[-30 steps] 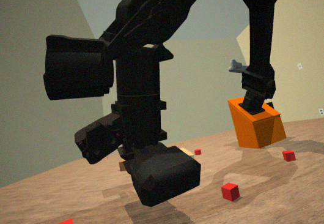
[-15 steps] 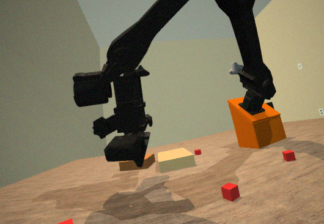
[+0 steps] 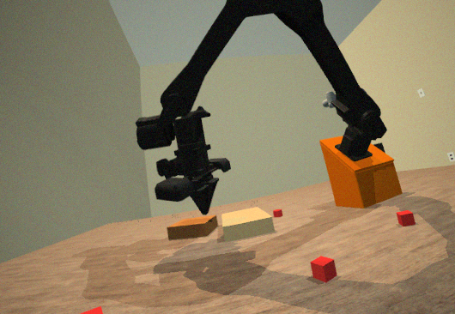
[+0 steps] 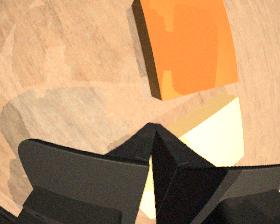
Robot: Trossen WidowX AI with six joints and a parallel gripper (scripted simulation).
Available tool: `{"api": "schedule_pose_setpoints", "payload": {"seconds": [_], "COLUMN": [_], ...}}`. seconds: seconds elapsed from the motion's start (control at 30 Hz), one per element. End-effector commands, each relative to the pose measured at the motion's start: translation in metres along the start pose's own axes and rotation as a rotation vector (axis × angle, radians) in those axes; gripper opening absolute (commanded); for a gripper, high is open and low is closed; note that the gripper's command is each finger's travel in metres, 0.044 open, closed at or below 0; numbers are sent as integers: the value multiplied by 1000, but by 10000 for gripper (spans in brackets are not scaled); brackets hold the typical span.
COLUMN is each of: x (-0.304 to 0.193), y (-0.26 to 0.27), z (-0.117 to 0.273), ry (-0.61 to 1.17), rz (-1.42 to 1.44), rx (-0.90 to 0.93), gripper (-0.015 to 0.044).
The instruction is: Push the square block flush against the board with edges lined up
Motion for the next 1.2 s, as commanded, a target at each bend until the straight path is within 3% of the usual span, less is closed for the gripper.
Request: {"api": "schedule_pose_setpoints", "payload": {"seconds": [0.0,0.83,1.07,1.17], "x": [7,3,2,-2], "y": [-31,-190,-193,-182], "z": [-5,-39,-43,-80], "ry": [33,249,255,256], "rz": [-153,-965,-986,-986], "rx": [21,183,188,189], "gripper": [0,0,0,0]}}
Point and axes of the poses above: the point midway between the two fingers, 35 mm back from their tips, its own z axis back along the fingers, its own y axis across the jaws, x = y × z, the point moved 10 cm from there along z, back along the fingers, and after that the axes turned 7 degrees about z, right-handed, at the moved point
